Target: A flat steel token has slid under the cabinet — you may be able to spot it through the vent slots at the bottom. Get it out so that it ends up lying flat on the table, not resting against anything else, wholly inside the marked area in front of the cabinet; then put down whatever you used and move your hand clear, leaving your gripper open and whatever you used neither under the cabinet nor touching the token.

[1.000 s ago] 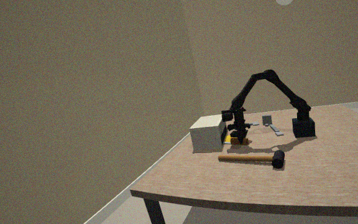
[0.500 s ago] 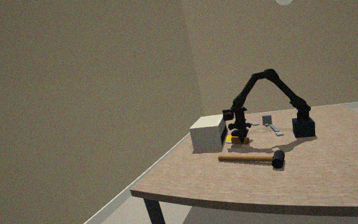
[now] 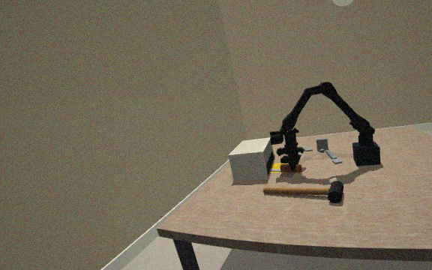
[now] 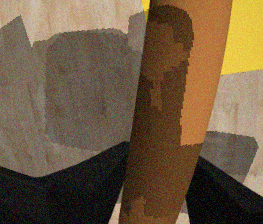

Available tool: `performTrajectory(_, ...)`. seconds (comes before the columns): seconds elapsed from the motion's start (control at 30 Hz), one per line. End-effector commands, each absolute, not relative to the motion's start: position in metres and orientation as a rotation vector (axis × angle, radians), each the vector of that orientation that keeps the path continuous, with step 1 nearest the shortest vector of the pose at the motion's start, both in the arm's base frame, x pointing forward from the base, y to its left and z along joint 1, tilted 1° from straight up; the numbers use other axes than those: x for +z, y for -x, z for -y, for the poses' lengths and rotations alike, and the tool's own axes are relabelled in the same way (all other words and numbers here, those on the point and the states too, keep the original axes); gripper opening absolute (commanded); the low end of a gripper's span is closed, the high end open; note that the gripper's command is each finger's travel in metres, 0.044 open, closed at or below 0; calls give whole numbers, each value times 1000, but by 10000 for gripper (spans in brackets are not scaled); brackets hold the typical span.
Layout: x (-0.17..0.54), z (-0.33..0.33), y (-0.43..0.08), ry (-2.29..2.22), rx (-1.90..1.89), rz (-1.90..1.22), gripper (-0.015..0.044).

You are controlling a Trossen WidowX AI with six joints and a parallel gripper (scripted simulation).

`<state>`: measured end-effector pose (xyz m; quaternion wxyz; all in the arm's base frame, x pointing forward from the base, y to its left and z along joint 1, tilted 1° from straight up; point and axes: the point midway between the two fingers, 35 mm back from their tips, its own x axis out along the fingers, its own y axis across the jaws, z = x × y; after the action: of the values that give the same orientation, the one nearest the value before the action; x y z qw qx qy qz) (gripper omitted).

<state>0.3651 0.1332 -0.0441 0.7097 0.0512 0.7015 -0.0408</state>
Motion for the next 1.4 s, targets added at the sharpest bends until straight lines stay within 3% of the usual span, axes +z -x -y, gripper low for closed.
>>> performTrajectory(0.0,-45,-125,-363,-115,-102,-1562,0)
performTrajectory(1.37,-46,-133,-328,-116,-102,-1564,0)
